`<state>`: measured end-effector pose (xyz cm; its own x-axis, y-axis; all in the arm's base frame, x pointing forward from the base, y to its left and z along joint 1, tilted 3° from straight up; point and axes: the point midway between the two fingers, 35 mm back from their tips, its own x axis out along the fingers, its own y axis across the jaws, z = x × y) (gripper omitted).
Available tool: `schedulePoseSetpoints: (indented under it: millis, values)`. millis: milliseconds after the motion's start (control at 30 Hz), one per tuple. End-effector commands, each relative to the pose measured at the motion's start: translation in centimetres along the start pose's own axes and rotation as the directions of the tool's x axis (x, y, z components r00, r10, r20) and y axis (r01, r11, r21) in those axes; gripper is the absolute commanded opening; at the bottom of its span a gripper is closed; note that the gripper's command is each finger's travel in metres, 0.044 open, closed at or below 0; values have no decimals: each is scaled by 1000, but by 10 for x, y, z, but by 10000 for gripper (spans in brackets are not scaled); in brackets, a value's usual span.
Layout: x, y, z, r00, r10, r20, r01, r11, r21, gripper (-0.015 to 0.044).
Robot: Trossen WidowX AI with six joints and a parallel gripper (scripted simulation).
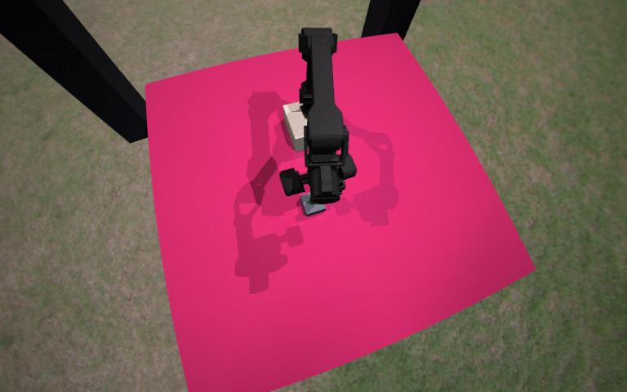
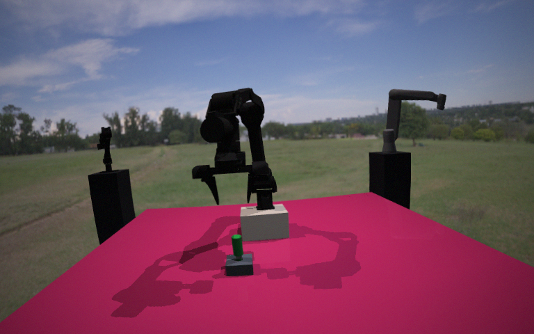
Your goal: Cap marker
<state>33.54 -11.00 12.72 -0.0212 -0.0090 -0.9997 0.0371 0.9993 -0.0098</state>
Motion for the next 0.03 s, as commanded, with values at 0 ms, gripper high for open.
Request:
schedulePoseSetpoints:
  millis: [0]
  values:
    - [0, 0, 0, 1000, 0, 0, 0, 1000, 4, 440]
